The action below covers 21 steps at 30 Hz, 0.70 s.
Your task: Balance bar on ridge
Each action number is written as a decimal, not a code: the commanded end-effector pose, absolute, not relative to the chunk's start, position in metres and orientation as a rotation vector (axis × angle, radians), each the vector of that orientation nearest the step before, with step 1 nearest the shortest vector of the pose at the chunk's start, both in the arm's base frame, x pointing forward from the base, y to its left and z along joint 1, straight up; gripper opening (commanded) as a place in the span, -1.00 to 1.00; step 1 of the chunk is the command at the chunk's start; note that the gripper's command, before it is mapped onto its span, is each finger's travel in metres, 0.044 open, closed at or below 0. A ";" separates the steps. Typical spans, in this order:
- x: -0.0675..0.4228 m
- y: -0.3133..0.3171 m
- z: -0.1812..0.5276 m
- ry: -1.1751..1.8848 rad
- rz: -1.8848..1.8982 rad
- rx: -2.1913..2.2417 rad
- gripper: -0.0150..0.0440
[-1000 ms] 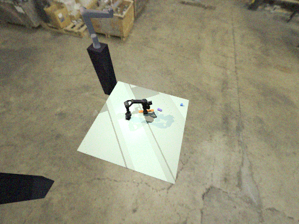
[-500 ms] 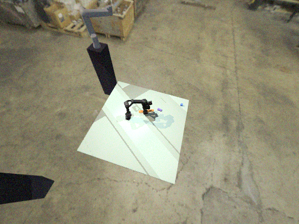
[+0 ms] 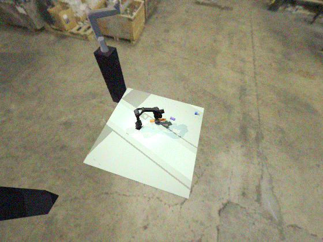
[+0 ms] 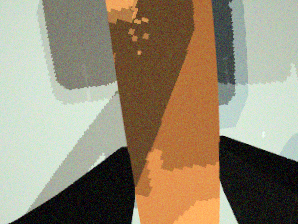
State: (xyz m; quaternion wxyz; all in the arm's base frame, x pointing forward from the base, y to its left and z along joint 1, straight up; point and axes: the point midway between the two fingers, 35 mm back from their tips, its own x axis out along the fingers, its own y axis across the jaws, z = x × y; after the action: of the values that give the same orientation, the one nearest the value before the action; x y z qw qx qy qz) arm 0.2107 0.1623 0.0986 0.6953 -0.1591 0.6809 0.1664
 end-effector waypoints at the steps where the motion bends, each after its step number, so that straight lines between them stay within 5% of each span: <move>1: 0.211 0.162 0.098 1.518 0.369 -0.353 -0.49; 21: 0.211 0.162 0.096 1.518 0.369 -0.353 -0.49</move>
State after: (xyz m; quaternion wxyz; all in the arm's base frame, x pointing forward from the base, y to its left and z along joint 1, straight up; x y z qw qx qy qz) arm 0.2105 0.1621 0.0974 0.6956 -0.1592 0.6805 0.1664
